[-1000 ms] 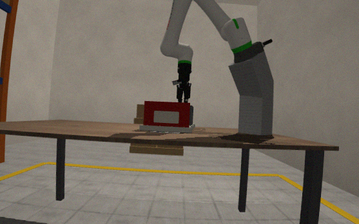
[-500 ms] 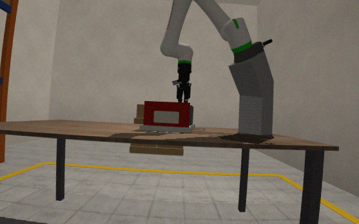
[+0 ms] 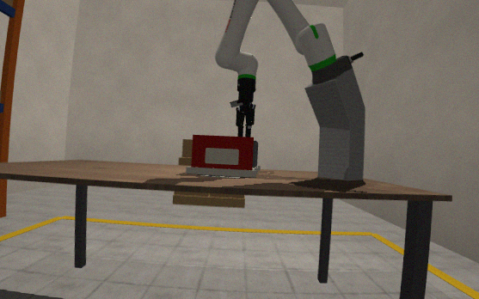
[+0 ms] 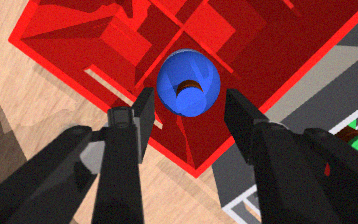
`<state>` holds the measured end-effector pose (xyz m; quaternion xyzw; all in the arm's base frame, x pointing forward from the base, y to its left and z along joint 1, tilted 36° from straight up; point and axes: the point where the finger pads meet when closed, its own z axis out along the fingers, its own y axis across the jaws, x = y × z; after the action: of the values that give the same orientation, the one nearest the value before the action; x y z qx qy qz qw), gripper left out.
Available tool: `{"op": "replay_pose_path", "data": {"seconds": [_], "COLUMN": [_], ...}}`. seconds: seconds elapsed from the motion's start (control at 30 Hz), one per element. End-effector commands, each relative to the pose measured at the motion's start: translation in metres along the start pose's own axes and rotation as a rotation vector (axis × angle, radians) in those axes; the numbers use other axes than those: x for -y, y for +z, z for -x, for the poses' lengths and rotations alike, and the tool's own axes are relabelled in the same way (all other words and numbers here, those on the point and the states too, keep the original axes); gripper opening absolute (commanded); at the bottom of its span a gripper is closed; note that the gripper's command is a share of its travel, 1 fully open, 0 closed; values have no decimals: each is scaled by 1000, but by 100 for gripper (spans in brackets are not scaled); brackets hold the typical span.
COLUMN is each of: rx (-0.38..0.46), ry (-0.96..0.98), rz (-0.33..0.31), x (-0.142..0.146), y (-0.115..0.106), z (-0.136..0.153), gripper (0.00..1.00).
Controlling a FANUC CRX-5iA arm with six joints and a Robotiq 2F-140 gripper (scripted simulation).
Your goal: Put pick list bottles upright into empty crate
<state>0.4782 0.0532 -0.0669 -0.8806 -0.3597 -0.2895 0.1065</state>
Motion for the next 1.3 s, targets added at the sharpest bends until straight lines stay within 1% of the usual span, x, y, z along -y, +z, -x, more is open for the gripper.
{"op": "replay_pose_path", "data": {"seconds": [0.0, 0.07, 0.13, 0.63, 0.7, 1.2, 1.27], "rx": [0, 0, 0, 0, 0, 0, 0], "ry": [0, 0, 0, 0, 0, 0, 0], "rz": [1, 1, 1, 1, 1, 1, 1], "x": [0, 0, 0, 0, 0, -76, -76], "y": [-9, -14, -14, -54, -54, -54, -54], "z": [0, 0, 0, 0, 0, 12, 12], "gripper": [44, 44, 44, 44, 44, 44, 44]}}
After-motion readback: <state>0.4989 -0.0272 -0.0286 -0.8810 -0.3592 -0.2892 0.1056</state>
